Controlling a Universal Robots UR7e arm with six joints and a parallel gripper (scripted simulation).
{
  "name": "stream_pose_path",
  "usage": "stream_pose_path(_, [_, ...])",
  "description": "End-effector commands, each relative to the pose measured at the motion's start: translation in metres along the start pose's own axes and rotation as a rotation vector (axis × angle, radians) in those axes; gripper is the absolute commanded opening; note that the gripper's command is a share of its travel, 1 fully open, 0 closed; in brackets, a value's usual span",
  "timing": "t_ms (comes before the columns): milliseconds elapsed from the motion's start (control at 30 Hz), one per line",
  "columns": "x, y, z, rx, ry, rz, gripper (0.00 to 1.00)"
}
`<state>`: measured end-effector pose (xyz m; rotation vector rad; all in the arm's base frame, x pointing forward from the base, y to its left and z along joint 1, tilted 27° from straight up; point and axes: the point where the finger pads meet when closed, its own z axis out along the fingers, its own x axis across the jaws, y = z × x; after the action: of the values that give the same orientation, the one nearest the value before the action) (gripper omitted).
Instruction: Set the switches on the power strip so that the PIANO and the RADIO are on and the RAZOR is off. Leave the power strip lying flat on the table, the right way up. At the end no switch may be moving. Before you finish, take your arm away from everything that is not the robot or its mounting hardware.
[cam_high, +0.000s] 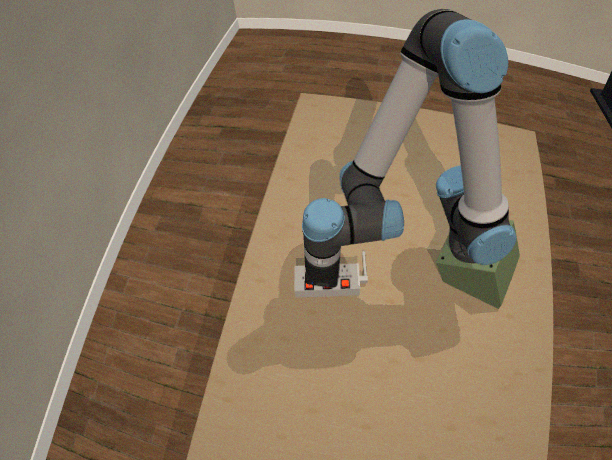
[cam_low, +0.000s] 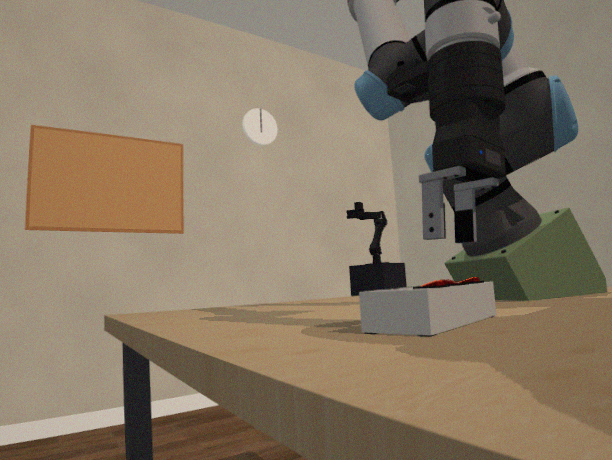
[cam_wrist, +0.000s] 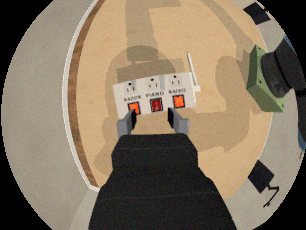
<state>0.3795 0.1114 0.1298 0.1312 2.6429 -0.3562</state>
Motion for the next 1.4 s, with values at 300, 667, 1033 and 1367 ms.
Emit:
stream_pose_path(300, [0.000,-0.047,-0.051,-0.034,0.034,0.047,1.00])
stream_pose_path(667, [0.007,-0.065,-0.073,-0.050,0.046,0.068,1.00])
stream_pose_path(1033, [0.007,-0.065,-0.073,-0.050,0.046,0.068,1.00])
stream_pose_path(1367, [0.007,-0.064,-0.073,-0.050,0.047,0.087,1.00])
